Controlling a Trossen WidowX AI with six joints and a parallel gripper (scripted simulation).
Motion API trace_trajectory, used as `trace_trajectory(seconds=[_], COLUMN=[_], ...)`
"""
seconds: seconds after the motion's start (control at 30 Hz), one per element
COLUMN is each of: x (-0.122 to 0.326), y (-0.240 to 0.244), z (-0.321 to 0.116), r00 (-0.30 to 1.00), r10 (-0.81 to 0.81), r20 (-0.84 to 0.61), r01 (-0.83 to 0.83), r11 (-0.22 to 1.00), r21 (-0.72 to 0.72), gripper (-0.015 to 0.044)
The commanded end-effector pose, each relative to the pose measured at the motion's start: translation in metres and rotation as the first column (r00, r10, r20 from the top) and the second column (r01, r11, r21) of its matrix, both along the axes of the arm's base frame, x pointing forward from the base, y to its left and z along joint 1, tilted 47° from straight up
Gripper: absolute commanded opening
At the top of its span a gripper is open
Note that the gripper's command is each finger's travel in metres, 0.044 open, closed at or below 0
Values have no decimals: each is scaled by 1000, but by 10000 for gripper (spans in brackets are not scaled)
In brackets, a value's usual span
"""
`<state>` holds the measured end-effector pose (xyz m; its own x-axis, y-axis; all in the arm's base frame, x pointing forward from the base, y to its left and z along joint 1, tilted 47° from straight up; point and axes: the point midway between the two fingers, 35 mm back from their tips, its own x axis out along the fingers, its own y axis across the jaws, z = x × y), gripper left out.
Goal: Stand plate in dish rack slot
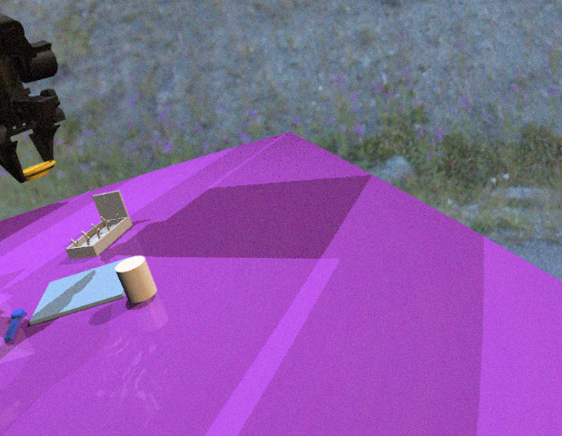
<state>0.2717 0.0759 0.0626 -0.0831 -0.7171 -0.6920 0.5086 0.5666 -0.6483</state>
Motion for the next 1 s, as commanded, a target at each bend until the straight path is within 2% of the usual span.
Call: trace_trajectory(seconds=[0.0,0.2,0.43,0.7,0.97], x=[-3,-4,-9,-14,-18], y=[3,-5,-17,-30,-40], z=[-4,-9,-25,-41,-57], r00=[999,999,988,962,931], r10=[-24,-17,26,115,235], r20=[21,-36,-155,-247,-278], r01=[25,19,2,-26,-69], r11=[1000,998,984,941,864], r21=[-1,52,178,338,499], gripper=[0,0,0,0,0])
